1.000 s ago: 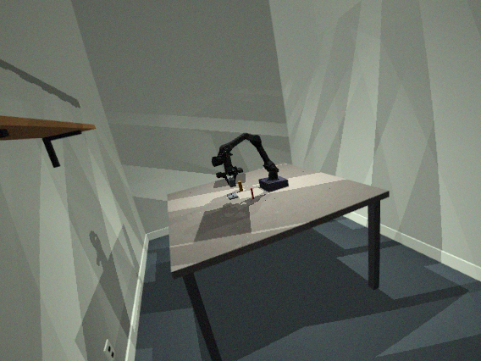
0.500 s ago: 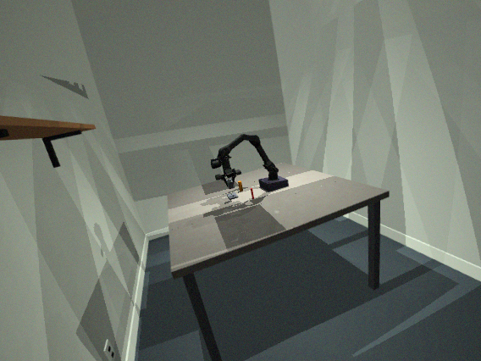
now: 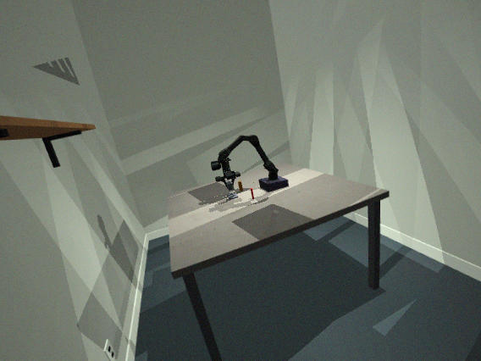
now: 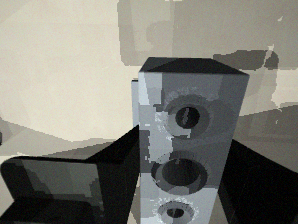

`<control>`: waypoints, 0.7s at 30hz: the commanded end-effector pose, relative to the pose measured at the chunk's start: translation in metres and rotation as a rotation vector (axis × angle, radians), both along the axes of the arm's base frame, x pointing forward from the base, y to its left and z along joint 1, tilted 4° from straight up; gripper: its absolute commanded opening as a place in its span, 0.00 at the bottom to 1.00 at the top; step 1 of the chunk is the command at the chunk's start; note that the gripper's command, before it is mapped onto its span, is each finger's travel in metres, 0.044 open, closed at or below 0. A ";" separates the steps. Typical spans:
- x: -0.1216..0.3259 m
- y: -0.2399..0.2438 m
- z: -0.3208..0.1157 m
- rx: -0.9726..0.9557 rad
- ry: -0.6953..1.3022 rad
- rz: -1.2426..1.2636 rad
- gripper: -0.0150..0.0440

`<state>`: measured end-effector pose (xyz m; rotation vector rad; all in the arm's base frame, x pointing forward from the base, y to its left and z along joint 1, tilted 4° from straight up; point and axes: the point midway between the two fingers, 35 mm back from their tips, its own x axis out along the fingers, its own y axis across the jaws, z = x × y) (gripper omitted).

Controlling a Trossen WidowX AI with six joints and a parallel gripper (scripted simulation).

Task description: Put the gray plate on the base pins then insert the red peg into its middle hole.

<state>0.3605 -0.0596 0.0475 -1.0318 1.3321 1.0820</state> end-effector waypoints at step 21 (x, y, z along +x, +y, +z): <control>-0.021 -0.045 -0.028 -0.002 0.004 0.009 0.25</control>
